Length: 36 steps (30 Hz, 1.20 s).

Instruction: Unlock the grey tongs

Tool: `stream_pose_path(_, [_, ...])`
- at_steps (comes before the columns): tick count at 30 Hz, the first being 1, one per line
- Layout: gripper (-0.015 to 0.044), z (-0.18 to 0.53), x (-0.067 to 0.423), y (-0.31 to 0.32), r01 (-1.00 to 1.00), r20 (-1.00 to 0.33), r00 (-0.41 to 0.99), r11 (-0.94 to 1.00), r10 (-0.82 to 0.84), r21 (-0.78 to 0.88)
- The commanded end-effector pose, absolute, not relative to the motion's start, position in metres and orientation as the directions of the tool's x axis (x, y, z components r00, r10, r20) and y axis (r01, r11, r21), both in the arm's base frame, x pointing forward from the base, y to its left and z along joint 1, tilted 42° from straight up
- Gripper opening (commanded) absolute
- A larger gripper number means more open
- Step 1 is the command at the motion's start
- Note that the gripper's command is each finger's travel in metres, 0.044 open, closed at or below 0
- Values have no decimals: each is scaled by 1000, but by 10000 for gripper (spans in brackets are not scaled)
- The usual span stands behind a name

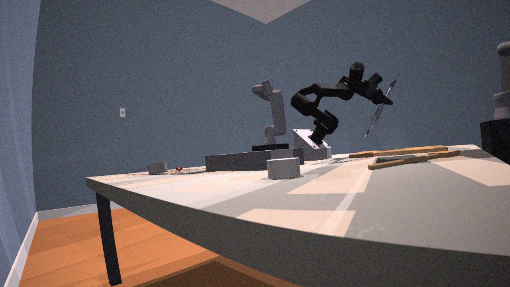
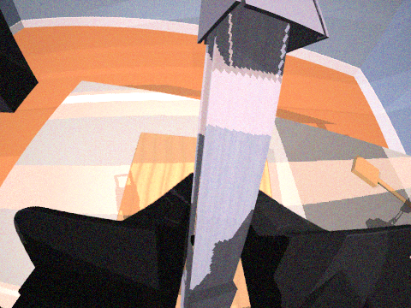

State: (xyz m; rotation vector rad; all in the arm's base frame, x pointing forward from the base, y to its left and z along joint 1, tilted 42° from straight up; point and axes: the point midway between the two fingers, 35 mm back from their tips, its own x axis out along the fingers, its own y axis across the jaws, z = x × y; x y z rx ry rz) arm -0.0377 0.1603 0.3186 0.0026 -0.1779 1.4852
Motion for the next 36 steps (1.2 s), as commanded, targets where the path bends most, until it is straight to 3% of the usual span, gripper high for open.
stream_pose_path(1, [-150, 319, -37, 160, -990, 120, 77, 90, 990, -106])
stream_pose_path(20, [-150, 350, -55, 174, -976, 135, 48, 76, 990, -203])
stream_pose_path(36, [-150, 363, -69, 197, -959, 11, 9, 11, 1000, -283])
